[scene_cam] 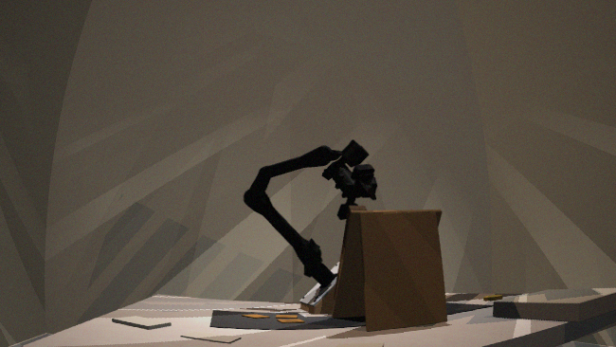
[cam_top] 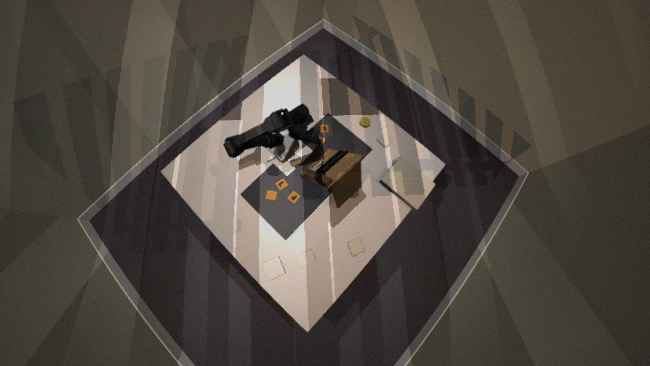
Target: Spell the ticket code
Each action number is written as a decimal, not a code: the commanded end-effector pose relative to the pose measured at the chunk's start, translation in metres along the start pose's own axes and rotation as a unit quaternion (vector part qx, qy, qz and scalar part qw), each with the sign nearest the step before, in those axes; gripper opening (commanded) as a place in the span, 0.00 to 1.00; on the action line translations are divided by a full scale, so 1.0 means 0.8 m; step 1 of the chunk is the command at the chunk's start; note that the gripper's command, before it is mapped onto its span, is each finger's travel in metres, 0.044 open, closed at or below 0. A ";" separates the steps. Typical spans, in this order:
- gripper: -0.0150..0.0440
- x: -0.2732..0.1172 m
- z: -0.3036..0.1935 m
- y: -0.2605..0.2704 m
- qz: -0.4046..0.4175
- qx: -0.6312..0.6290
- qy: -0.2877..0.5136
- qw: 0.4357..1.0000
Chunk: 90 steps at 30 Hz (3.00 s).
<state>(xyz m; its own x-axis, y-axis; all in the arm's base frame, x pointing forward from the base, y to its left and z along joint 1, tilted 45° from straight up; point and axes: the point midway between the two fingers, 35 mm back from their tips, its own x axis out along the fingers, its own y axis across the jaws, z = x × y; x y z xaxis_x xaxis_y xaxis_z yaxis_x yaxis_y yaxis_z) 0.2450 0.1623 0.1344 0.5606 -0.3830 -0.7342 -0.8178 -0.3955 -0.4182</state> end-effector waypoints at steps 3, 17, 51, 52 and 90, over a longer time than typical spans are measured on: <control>1.00 -0.002 0.000 -0.002 0.000 -0.002 -0.003 1.000; 1.00 -0.003 0.041 -0.004 -0.001 -0.002 -0.004 1.000; 0.83 0.111 -0.304 0.254 0.312 0.171 0.171 0.919; 0.83 0.112 -0.303 0.253 0.312 0.171 0.171 0.919; 0.83 0.162 -0.318 0.293 0.312 0.171 0.173 0.919</control>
<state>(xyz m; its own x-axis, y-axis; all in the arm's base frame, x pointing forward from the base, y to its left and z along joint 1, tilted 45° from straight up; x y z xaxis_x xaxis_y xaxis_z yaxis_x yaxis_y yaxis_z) 0.1604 -0.1922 0.0818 -0.0691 -0.7151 -0.6956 -0.9513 0.2572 -0.1699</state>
